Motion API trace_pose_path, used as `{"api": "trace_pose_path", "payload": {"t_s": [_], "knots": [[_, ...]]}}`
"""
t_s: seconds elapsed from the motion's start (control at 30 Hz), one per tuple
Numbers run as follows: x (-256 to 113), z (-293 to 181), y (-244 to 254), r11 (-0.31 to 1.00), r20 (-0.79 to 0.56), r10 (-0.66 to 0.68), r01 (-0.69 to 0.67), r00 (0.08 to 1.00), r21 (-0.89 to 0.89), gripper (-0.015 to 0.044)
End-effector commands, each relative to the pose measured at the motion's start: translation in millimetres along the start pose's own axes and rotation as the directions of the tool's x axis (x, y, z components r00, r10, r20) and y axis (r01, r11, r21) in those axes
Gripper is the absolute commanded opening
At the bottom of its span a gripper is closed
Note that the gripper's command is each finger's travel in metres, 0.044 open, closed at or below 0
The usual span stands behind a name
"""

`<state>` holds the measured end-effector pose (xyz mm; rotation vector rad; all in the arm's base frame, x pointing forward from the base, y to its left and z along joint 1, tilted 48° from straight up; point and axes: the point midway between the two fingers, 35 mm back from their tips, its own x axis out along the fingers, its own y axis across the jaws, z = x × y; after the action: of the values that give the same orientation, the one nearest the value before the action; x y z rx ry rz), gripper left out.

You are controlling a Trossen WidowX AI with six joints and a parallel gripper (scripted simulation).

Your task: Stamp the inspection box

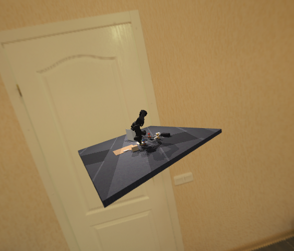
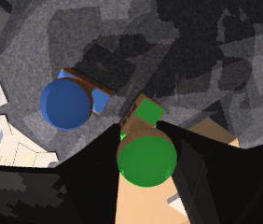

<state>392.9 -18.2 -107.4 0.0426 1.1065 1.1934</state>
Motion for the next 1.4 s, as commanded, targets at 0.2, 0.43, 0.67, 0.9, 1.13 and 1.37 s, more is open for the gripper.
{"api": "trace_pose_path", "payload": {"t_s": [0.2,0.43,0.67,0.9,1.13,1.37], "knots": [[13.9,-1.1,1.0,1.0,0.006,0.001,-0.001,1.0,0.009,0.0],[11.0,-0.4,0.9,1.0,0.0,0.002,-0.002,1.0,0.0,0.0184],[2.1,0.3,-0.6,1.0,0.0,0.0,0.0,1.0,0.001,0.0263],[-97.3,0.4,0.2,1.0,0.001,-0.002,0.002,1.0,0.01,0.0263],[-106.7,-0.2,1.9,1.0,0.002,-0.002,0.002,1.0,0.01,0.0263],[-106.7,-0.2,1.9,1.0,0.002,-0.002,0.002,1.0,0.01,0.0263]]}}
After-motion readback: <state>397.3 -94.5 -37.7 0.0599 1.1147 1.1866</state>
